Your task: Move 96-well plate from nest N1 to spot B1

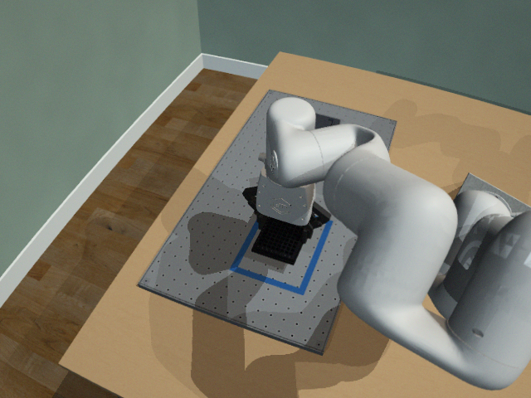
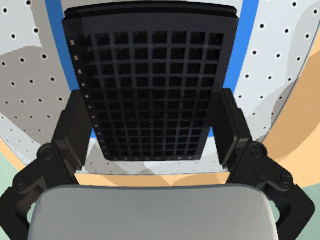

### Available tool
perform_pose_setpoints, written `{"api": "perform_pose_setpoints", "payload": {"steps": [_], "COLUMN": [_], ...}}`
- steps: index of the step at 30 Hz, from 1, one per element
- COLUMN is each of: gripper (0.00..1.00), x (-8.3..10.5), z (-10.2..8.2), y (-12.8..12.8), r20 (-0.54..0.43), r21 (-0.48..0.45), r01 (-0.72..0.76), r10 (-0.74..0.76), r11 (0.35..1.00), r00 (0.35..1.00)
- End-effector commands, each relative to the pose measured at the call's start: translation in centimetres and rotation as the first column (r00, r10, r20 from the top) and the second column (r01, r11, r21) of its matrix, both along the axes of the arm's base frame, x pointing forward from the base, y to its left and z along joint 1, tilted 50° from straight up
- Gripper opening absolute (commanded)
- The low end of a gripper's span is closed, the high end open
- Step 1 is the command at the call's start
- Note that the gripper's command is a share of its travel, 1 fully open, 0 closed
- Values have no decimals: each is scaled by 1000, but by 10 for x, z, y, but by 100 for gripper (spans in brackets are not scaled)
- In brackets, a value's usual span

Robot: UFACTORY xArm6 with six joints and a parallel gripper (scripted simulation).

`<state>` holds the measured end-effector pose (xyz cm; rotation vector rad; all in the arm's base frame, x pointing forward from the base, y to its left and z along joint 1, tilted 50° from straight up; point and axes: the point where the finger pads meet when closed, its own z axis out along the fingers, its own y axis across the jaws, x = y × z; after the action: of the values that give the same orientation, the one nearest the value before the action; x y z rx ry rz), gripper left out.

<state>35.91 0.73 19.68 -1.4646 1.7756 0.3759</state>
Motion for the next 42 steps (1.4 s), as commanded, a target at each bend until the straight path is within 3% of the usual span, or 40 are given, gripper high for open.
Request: {"api": "perform_pose_setpoints", "payload": {"steps": [1, 12, 42], "gripper": [0, 0, 0], "x": [3, 10, 10], "z": [-3, -15, -16], "y": [3, 15, 17], "r20": [2, 2, 2], "r21": [-1, -1, -1], "r01": [1, 1, 1], "r10": [-1, -1, -1], "r11": [1000, 1000, 1000], "r00": [1000, 1000, 1000]}}
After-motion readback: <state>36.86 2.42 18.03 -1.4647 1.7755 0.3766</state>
